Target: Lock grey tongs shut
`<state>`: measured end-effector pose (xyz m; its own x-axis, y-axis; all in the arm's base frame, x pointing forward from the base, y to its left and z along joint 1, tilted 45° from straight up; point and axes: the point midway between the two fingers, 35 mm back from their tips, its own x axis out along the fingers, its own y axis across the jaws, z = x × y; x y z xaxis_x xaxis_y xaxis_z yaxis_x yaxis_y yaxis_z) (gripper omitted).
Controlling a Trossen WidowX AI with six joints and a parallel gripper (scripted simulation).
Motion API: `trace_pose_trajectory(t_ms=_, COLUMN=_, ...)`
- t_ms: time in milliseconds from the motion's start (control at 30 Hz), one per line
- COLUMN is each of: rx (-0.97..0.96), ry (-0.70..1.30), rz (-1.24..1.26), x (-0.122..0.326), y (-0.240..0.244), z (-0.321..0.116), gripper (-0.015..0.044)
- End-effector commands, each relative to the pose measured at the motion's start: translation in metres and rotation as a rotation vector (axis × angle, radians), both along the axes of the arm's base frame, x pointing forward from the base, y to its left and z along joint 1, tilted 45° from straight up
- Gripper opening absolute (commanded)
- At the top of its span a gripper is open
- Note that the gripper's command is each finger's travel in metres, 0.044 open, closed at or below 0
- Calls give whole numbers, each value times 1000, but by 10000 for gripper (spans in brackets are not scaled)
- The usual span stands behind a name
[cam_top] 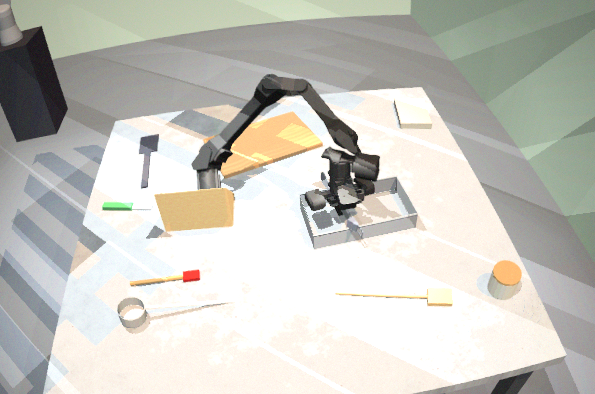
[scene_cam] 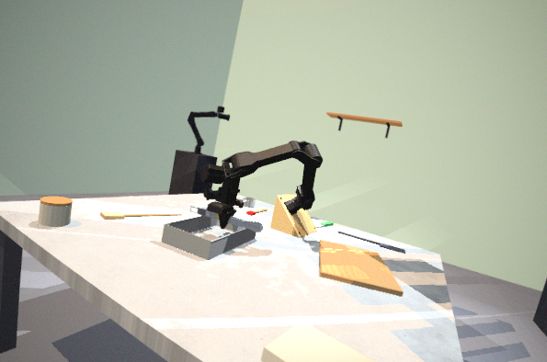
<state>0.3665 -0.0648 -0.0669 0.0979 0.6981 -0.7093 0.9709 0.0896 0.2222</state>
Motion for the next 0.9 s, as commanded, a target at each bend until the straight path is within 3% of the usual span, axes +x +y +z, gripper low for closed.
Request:
trace_pose_trajectory(t_ms=0, rx=-2, ry=0, rz=4, x=0, y=0, z=0, gripper=-64)
trace_pose_trajectory(t_ms=133, rx=-2, ry=0, rz=4, x=0, y=0, z=0, gripper=-150)
trace_pose_trajectory(t_ms=333, rx=-4, ry=0, rz=3, x=1, y=-11, z=9, gripper=-150)
trace_pose_trajectory(t_ms=633, rx=-1, ry=4, rz=2, x=-12, y=-89, z=89, gripper=-150)
trace_pose_trajectory(t_ms=867, rx=-1, ry=4, rz=2, x=-12, y=-91, z=91, gripper=-150)
